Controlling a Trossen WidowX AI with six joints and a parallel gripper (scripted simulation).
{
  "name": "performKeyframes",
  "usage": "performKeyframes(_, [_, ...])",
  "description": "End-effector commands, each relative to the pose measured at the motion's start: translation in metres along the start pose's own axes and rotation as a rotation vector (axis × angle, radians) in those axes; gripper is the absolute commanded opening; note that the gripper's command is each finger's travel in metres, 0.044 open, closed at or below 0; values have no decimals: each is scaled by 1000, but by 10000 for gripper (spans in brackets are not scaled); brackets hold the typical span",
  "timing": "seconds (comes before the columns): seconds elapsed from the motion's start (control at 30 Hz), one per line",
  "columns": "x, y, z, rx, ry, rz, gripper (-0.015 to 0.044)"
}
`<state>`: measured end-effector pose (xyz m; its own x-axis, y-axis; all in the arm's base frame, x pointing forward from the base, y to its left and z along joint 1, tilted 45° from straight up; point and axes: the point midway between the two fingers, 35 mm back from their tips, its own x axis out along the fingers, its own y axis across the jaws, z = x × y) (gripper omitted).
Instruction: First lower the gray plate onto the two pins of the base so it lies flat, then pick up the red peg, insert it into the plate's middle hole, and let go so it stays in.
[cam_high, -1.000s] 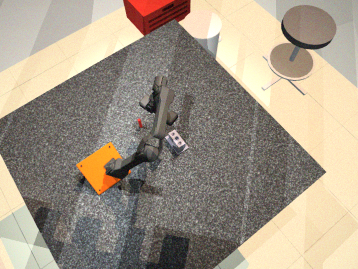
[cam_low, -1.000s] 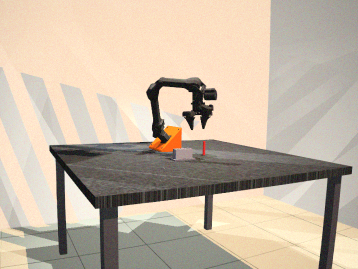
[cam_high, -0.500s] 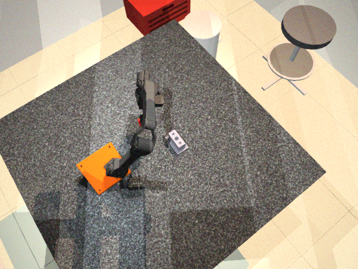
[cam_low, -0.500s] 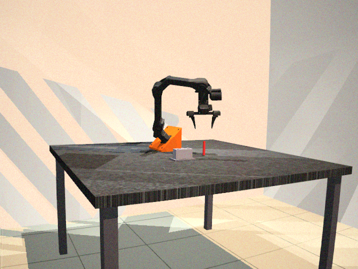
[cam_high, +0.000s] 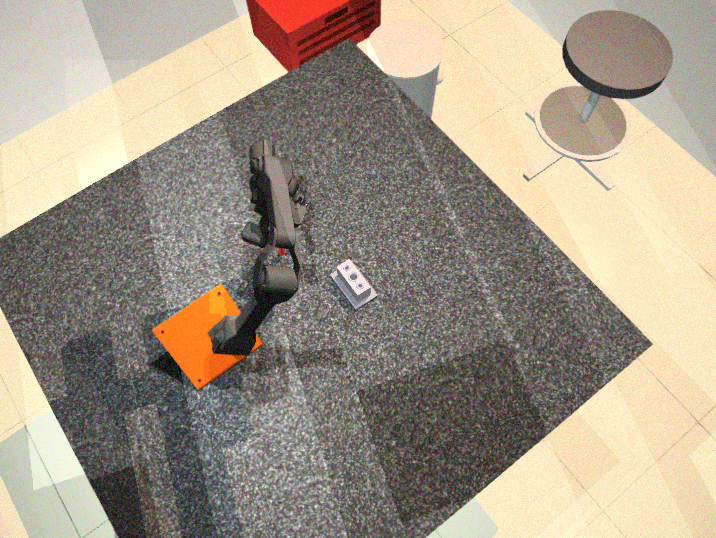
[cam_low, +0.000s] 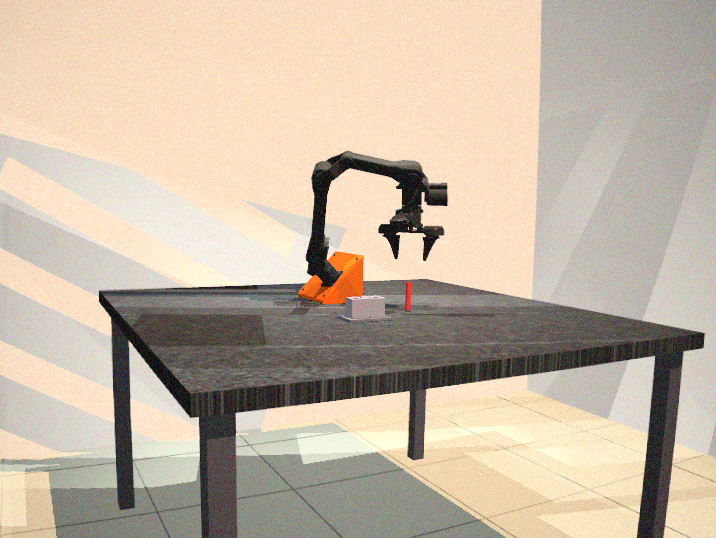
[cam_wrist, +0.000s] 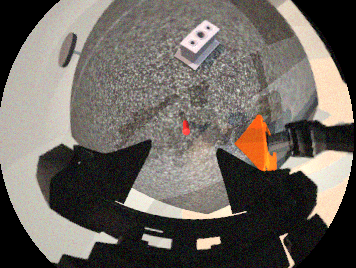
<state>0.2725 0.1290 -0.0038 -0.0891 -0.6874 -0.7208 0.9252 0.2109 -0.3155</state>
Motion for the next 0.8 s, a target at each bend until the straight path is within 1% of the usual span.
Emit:
performKeyframes(0.0, [9,-1,-1,17,3,-6,440])
performKeyframes(0.1, [33,-3,1,18,2,-6,440])
performKeyframes(0.23, [36,-3,1,18,2,-6,440])
performKeyframes(0.33, [48,-5,-1,18,2,-6,440])
performKeyframes(0.77, [65,-4,-1,18,2,-6,440])
